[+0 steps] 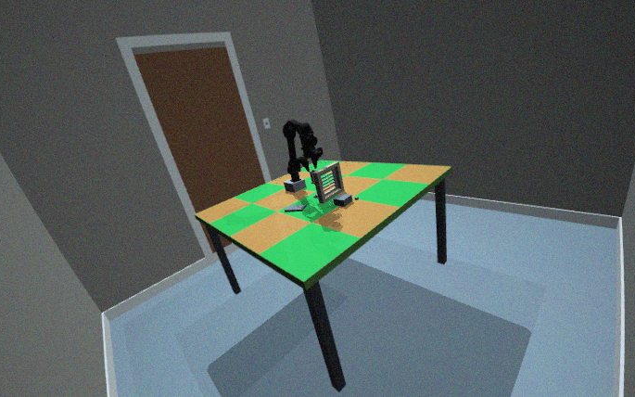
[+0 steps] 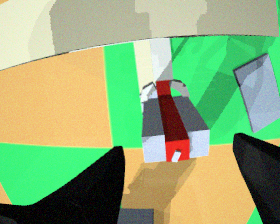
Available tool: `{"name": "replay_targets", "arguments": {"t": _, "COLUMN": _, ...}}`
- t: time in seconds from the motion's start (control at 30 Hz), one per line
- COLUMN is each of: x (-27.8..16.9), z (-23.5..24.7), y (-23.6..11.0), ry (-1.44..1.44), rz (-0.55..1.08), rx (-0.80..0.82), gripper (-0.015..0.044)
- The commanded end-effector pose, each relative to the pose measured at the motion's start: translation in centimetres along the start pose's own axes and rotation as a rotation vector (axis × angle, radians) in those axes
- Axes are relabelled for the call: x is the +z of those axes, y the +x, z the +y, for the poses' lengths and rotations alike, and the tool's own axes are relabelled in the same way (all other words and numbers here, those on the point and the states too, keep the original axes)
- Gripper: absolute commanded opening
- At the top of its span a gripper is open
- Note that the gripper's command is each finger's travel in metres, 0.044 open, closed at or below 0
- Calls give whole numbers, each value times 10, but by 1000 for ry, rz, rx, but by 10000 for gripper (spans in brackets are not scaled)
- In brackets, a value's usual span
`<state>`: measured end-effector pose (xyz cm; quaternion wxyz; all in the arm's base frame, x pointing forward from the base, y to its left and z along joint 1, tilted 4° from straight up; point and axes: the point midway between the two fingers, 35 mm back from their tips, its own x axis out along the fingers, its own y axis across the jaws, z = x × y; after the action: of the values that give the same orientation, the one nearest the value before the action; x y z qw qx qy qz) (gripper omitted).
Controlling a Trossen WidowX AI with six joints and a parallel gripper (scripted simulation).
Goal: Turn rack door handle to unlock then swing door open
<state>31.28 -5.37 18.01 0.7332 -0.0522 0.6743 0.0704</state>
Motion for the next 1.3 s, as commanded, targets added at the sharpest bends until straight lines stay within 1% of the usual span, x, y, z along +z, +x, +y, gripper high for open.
{"name": "replay_targets", "arguments": {"t": 0.0, "x": 0, "z": 1, "y": 6, "ry": -2, "rz": 0, "rx": 3, "gripper": 292}}
{"name": "replay_targets", "arguments": {"t": 0.93, "x": -2, "z": 2, "y": 50, "ry": -2, "rz": 0, "rx": 3, "gripper": 292}}
{"name": "replay_targets", "arguments": {"t": 1.17, "x": -2, "z": 2, "y": 50, "ry": -2, "rz": 0, "rx": 3, "gripper": 108}}
{"name": "replay_targets", "arguments": {"t": 1.27, "x": -2, "z": 2, "y": 50, "ry": -2, "rz": 0, "rx": 3, "gripper": 88}}
